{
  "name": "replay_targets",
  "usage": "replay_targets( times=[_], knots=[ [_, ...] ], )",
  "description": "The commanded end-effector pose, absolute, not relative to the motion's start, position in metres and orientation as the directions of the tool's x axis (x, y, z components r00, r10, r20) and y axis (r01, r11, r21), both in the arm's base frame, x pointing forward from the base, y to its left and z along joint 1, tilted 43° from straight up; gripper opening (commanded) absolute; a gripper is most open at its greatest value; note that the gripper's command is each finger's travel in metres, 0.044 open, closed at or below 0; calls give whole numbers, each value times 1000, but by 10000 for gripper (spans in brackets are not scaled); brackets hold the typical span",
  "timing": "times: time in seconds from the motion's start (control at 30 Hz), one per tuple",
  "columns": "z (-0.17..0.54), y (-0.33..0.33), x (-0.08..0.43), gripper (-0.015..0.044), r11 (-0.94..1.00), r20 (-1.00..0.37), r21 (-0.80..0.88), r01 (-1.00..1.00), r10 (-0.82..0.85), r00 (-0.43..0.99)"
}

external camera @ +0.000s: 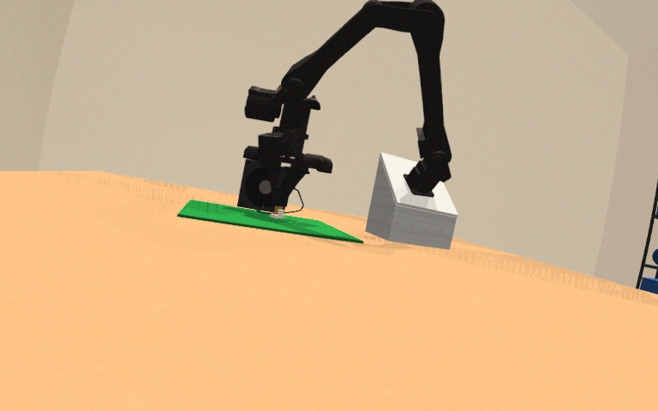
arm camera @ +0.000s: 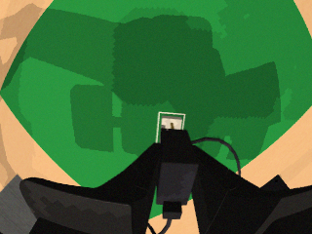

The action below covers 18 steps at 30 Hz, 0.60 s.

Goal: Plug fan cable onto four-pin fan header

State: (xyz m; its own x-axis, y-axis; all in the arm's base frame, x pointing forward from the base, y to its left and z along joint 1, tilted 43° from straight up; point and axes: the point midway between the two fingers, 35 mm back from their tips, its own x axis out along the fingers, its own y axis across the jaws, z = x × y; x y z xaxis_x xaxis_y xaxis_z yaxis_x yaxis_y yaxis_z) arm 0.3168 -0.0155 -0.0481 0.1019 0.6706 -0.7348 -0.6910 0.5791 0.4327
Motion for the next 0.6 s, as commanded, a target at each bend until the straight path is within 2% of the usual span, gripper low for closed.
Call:
replay_targets(
  times=[0.0,0.57],
  knots=[
    [-49,-14,317,0,578,-732,435,-690,674,103],
    [-51,-12,317,0,578,-732,435,-690,674,103]
  ],
)
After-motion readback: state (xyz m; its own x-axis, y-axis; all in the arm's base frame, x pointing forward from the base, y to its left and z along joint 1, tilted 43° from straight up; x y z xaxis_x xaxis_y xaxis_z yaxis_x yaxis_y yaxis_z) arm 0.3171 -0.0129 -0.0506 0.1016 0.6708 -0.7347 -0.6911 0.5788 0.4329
